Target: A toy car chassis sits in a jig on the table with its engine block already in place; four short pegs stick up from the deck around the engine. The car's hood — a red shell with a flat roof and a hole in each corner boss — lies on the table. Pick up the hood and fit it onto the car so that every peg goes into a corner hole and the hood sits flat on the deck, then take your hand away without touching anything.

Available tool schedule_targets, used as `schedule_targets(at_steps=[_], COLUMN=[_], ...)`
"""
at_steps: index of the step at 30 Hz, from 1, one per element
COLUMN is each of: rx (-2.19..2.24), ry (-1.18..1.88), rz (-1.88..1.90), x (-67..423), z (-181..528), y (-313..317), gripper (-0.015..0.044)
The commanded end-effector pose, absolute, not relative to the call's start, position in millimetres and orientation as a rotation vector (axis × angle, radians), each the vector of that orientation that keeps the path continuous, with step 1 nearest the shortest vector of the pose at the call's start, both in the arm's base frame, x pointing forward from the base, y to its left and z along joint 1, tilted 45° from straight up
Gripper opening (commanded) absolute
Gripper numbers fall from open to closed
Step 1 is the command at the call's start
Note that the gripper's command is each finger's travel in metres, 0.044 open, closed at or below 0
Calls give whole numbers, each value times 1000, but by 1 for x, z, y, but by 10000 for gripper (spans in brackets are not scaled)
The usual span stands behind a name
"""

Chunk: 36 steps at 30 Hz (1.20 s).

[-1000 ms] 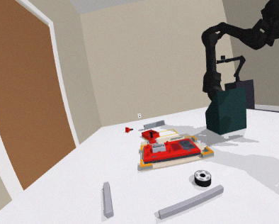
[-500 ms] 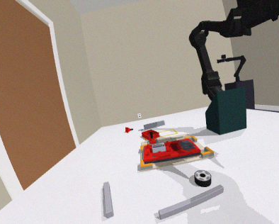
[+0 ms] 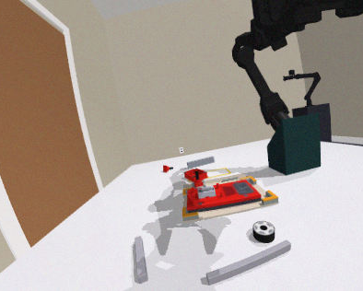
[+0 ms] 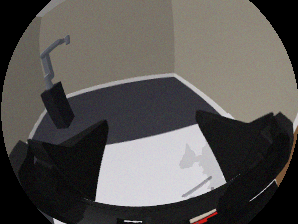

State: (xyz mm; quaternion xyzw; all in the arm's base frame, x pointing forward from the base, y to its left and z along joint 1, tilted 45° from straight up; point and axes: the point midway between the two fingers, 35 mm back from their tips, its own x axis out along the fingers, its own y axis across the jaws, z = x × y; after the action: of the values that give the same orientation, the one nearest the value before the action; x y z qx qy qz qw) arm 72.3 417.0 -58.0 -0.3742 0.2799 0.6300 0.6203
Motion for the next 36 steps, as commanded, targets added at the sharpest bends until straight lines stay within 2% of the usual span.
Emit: schedule_targets(at_steps=[1,11,19,27,36], rx=[-766,-466,-215,5,199], ry=[761,1025,1095,1058,910], rz=[1219,520,-40,-565,-1084], x=[129,271,349,386,382], z=[-50,-34,-11,22,66], y=[406,318,211,91,-35], gripper=[440,440,440,440,440])
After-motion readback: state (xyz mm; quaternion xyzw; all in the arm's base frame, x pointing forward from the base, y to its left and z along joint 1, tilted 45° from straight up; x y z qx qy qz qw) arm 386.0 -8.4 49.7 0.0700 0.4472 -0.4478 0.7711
